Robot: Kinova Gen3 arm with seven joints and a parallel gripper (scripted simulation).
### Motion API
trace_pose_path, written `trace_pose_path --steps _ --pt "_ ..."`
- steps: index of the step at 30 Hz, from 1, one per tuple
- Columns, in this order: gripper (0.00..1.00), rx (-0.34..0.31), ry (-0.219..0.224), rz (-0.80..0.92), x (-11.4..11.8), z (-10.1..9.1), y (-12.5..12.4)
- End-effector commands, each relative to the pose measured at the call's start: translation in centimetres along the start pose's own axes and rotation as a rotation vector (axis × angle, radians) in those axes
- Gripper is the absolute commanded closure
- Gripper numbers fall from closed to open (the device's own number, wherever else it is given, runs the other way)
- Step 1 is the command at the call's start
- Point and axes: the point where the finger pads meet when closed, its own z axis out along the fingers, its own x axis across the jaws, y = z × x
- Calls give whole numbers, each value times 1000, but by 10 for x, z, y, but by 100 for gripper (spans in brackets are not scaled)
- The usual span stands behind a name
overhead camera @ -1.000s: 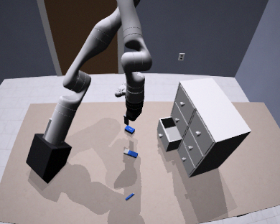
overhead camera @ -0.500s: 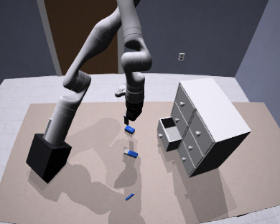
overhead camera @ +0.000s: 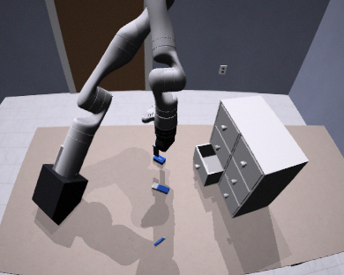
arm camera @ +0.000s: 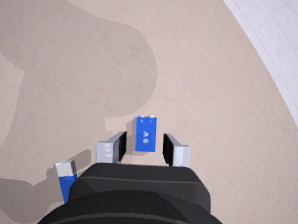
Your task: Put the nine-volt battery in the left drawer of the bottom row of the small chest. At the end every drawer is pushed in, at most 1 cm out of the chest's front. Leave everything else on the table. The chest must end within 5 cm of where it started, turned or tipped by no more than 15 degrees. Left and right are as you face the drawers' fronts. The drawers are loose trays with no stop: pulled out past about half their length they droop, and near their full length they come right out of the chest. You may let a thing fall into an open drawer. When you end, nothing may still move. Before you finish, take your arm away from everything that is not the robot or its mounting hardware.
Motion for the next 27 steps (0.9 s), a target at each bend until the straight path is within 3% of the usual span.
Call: trace_pose_path --steps 1,9,27 --pt "19 13 5 -4 0 12 -4" --pt "19 15 6 -4 2 31 -4" --pt "19 11 5 -8 2 39 -4"
